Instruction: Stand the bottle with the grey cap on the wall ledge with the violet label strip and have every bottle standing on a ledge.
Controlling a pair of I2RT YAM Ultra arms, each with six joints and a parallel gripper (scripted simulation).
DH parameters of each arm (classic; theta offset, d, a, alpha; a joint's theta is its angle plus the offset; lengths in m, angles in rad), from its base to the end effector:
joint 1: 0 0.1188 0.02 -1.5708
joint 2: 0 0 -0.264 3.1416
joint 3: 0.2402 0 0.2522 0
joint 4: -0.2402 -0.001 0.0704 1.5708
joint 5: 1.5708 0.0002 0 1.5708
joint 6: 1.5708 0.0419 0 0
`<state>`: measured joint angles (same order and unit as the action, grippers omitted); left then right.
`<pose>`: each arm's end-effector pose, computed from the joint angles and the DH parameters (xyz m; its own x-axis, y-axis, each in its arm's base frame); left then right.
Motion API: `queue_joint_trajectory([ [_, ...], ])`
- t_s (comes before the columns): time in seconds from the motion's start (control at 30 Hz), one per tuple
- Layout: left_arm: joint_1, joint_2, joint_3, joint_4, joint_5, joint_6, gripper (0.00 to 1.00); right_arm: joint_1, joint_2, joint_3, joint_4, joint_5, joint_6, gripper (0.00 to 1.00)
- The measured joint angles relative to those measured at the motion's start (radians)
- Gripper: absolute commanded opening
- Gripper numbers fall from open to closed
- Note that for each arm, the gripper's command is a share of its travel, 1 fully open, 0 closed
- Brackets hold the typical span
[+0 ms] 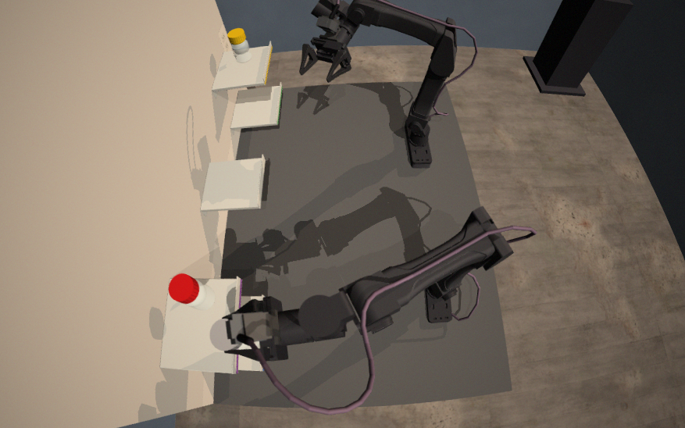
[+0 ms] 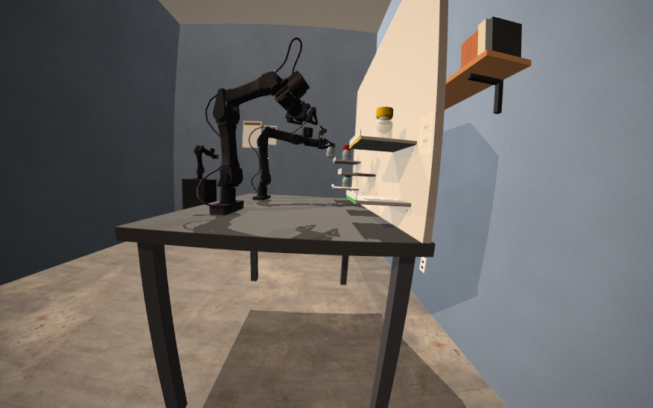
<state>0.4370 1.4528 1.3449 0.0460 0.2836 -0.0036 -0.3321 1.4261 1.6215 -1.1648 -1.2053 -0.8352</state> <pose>0.3210 0.1381 0.4072 -0.0555 -0.0297 -0.9980 -0.1535 0.9879 -0.0209 0.2577 -0.0464 0.4159 -0.2391 -0.1979 -0.9506 -0.8349 0.5417 0.0973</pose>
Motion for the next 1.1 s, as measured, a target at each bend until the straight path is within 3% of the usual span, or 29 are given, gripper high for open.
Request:
queue_joint_trajectory([
  [0.73,0.0,-0.014,0.088,-0.064,-0.014,0.0,0.5,0.0,0.0,0.0,0.0,0.0,0.0,0.88],
  [1.1,-0.028,0.101,0.172,-0.014,-0.042,0.0,0.5,0.0,0.0,0.0,0.0,0.0,0.0,0.88],
])
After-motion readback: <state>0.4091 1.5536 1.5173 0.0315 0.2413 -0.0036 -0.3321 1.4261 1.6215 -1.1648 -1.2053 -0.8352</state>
